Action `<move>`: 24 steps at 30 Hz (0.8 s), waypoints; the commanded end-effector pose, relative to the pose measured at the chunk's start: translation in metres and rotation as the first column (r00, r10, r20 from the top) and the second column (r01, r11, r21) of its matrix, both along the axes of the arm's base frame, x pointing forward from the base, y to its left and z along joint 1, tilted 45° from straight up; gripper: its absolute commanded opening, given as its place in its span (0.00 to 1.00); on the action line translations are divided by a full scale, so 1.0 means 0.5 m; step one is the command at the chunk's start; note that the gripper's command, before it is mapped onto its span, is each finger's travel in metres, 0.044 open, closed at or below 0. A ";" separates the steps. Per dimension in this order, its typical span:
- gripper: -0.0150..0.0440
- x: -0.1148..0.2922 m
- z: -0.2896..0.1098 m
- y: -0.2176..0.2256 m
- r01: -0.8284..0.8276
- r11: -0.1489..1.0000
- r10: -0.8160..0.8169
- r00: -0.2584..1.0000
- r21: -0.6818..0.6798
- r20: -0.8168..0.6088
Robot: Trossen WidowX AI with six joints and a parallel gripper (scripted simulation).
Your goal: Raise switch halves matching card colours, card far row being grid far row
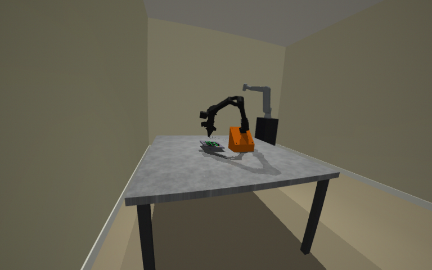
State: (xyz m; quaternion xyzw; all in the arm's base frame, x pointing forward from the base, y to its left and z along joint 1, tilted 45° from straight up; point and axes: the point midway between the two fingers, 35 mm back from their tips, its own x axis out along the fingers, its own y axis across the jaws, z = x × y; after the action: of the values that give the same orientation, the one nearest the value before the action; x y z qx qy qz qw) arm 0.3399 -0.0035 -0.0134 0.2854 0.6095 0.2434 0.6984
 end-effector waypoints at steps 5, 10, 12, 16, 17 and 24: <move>0.25 0.011 -0.048 0.048 -0.010 1.000 0.010 1.000 0.010 -0.021; 0.25 0.013 -0.060 0.060 -0.010 1.000 0.010 1.000 0.010 -0.021; 0.25 0.014 -0.062 0.062 -0.010 1.000 0.010 1.000 0.010 -0.021; 0.25 0.015 -0.067 0.067 -0.010 1.000 0.010 1.000 0.010 -0.021; 0.25 0.015 -0.069 0.069 -0.010 1.000 0.010 1.000 0.010 -0.021; 0.25 0.018 -0.081 0.082 -0.010 1.000 0.010 1.000 0.011 -0.021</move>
State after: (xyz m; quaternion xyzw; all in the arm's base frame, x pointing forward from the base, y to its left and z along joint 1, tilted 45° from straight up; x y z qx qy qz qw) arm 0.3487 0.0358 -0.0518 0.2842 0.6175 0.2478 0.6903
